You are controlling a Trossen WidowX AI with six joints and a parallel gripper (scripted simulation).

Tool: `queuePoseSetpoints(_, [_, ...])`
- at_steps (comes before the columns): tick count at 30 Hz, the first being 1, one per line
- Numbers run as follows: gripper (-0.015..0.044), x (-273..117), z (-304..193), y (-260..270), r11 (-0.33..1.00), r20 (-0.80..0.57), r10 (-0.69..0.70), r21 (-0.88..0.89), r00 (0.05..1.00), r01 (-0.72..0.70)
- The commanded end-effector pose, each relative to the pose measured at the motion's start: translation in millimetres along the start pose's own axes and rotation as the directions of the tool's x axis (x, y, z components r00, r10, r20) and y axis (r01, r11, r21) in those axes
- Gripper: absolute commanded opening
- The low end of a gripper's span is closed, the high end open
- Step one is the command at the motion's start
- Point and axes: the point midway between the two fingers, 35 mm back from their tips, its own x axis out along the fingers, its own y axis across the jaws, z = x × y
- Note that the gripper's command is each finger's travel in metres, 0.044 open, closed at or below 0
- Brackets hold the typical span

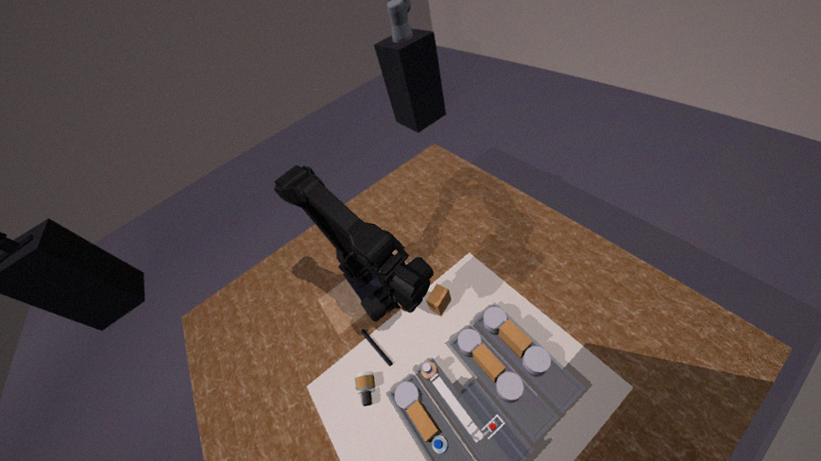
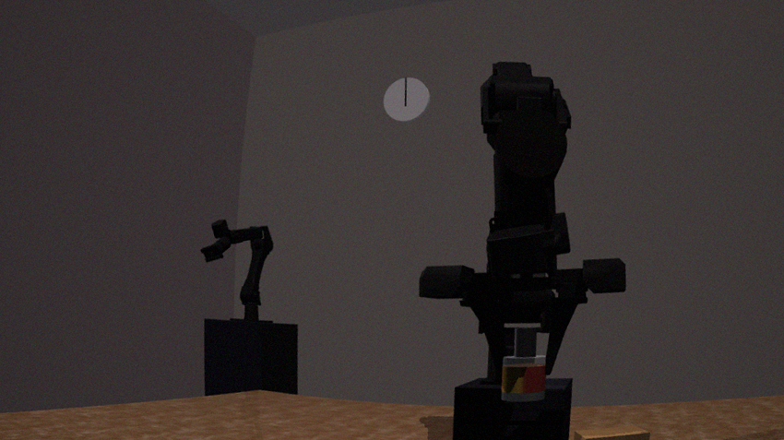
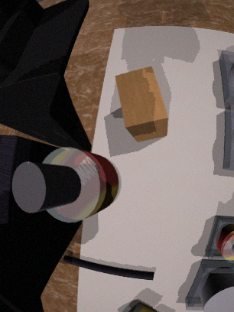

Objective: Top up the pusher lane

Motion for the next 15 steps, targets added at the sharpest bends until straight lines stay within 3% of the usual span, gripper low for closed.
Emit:
queuePoseSetpoints(1, [0.0, 2, 16, -5, 1.0, 0.008, -0.004, 0.003, 1.0, 0.004])
queuePoseSetpoints(15, [0.0, 23, 70, -31, 1.0, 0.012, -0.007, 0.012, 1.0, 0.007])
